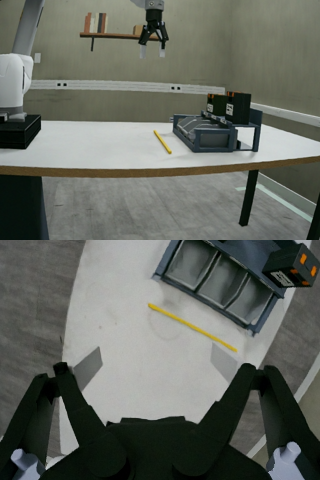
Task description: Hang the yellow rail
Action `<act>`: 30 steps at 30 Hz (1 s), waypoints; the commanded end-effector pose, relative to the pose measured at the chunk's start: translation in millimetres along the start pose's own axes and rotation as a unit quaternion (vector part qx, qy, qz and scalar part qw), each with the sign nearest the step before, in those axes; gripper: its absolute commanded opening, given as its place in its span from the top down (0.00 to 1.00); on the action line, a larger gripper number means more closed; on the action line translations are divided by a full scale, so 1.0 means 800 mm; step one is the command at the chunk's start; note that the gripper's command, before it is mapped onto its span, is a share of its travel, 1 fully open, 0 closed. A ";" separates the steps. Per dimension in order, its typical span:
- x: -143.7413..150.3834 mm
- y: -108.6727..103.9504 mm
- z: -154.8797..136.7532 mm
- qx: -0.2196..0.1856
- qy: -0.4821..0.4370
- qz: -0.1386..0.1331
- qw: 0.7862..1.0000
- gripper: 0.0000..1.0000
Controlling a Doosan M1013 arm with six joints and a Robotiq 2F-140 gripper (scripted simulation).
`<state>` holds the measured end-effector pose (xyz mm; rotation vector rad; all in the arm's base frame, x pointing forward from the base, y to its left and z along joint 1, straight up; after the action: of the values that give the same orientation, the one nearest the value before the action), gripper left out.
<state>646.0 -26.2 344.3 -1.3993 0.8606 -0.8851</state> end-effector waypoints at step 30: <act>0.059 0.102 -0.030 0.002 -0.199 0.001 0.980 0.00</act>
<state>644.7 -76.5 271.3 -1.5031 0.5760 -0.5966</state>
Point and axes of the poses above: the point where the finger pads meet when closed, its own y axis out along the fingers, its own x axis across the jaws, z = x × y, the point moved 6 cm from there along -y, back along the fingers, and after that the axes turned 13 degrees about -y, right-handed, at the moved point
